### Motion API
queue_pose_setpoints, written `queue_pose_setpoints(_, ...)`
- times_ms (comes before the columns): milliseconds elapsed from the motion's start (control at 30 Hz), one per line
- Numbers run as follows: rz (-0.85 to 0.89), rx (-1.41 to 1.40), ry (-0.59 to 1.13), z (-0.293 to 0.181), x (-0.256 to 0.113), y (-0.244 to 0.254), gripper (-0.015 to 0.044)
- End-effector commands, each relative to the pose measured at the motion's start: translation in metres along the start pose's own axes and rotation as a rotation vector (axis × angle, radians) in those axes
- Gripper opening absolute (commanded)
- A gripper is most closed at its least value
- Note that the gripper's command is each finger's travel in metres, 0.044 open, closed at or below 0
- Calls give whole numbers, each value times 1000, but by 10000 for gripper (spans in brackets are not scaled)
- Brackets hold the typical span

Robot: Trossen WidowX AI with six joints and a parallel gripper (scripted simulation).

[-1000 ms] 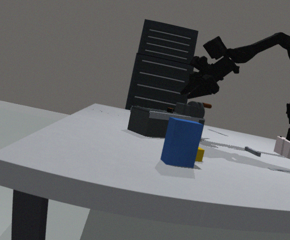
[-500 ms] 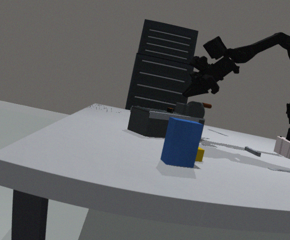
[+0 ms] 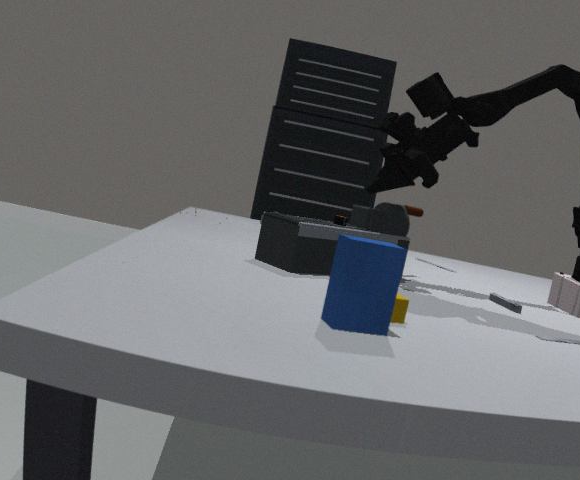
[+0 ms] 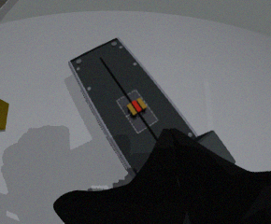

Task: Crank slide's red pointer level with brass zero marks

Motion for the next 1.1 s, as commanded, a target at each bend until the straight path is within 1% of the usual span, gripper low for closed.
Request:
queue_pose_setpoints(0, 0, 0, 0, 0, 0, 0, 0)
queue_pose_setpoints(233, 0, 0, 0, 0, 0, 0, 0)
queue_pose_setpoints(800, 0, 0, 0, 0, 0, 0, 440)
queue_pose_setpoints(833, 0, 0, 0, 0, 0, 0, 440)
queue_pose_setpoints(1067, 0, 0, 0, 0, 0, 0, 256)
Point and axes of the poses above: the point midway between the two fingers, 35 mm back from their tips, its own x axis out along the fingers, its own y axis across the jaws, z = x × y, the point moved 9 cm from there along -x, back along the fingers, and after that the axes turned 10 degrees about -x, right-handed, at the moved point
